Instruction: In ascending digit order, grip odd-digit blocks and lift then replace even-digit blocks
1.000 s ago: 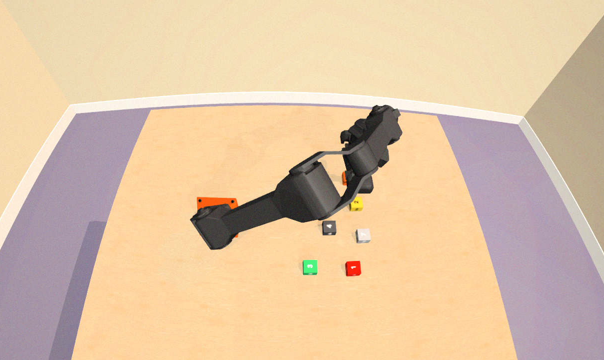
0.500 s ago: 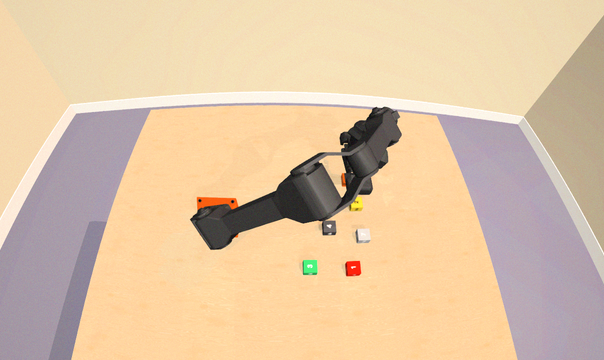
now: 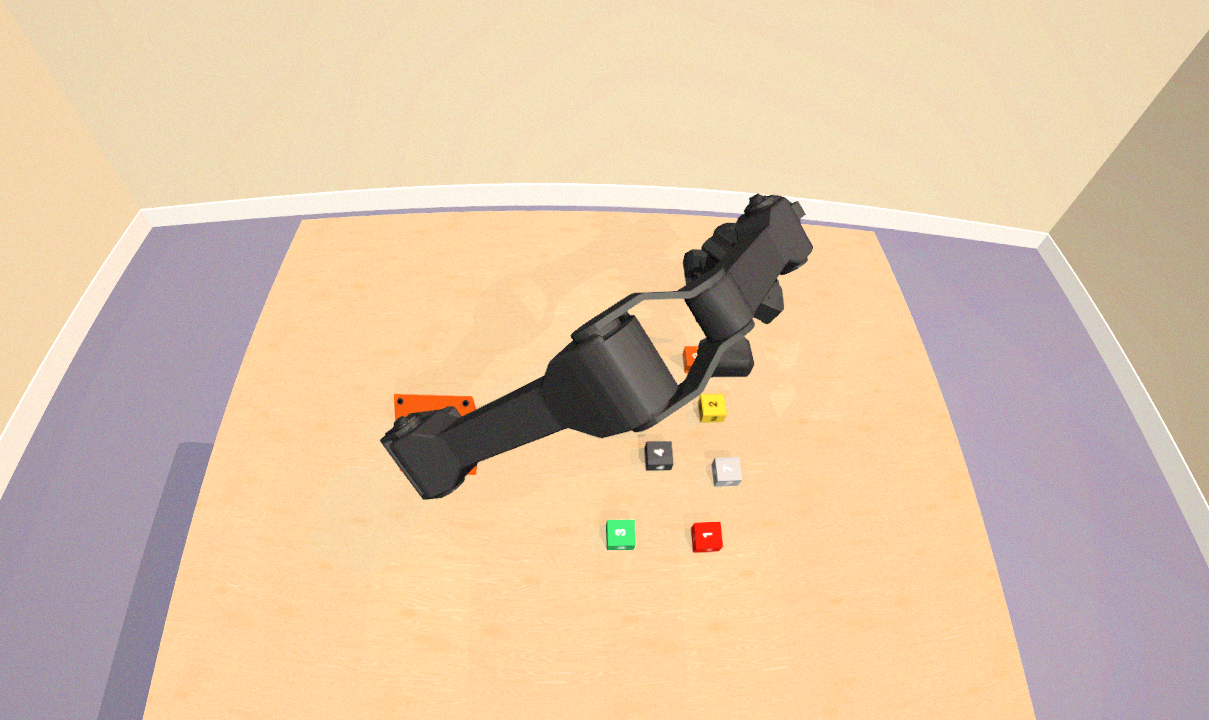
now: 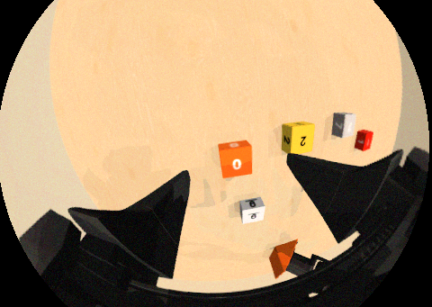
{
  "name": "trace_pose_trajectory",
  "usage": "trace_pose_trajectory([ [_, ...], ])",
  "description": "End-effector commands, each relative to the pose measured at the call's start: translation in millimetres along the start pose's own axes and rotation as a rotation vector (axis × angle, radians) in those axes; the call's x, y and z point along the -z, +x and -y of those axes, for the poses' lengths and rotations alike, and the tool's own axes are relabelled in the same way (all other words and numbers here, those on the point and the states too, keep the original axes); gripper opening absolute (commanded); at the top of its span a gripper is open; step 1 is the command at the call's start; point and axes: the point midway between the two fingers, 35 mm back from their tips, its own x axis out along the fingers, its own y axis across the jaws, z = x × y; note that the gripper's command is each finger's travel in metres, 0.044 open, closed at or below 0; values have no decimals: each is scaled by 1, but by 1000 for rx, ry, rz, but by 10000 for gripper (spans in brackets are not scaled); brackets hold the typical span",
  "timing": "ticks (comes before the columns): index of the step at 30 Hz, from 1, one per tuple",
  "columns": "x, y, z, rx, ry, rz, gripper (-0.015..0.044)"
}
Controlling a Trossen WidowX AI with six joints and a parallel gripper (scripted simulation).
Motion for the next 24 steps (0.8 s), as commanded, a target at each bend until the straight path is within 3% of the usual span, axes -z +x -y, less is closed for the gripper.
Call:
trace_pose_trajectory([
  [1, 1, -8, 1, -3, 6, -4, 400],
  [9, 0, -82, 0, -5, 5, -5, 190],
  [12, 1, -89, 1, -5, 5, -5, 120],
  [21, 0, -90, 3, -5, 4, -5, 120],
  [24, -7, -94, 45, -11, -3, 1, 120],
])
